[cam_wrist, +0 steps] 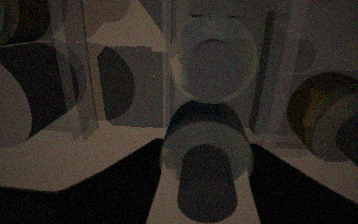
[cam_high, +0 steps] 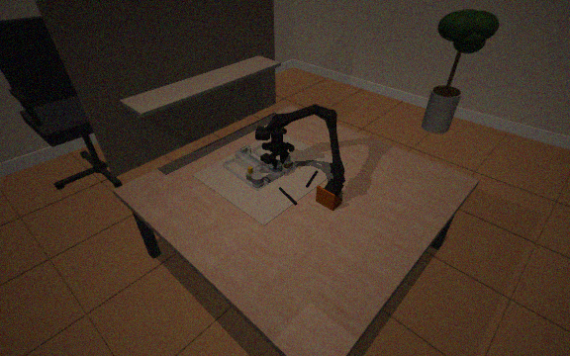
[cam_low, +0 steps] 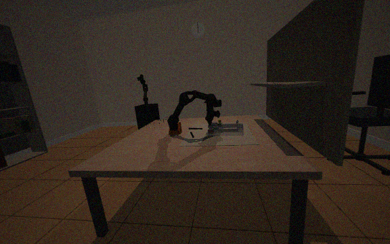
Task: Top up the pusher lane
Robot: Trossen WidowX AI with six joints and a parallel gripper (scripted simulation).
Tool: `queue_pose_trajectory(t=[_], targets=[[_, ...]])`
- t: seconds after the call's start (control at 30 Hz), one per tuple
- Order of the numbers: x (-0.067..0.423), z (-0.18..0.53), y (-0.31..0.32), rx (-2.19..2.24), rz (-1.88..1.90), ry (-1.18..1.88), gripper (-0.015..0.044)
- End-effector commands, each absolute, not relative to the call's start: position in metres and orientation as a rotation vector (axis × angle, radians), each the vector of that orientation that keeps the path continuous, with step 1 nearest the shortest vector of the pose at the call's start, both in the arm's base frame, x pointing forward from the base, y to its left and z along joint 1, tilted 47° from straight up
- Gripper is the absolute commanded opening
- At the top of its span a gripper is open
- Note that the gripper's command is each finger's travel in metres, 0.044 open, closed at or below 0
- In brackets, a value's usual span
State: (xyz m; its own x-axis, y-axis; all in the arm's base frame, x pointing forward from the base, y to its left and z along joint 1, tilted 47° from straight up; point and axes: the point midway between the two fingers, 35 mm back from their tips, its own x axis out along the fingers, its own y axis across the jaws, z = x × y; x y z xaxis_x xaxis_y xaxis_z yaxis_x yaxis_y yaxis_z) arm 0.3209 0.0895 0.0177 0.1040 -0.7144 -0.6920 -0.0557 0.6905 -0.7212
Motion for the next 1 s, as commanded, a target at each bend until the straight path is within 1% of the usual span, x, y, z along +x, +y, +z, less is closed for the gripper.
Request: queue_pose_trajectory(t=[0.0,0.97], targets=[[0.3307,0.0229,0.0916,-0.697,-0.549,1.367,0.0000],[0.3326,0.0220,0.0903,-0.697,-0.549,1.367,0.0000]])
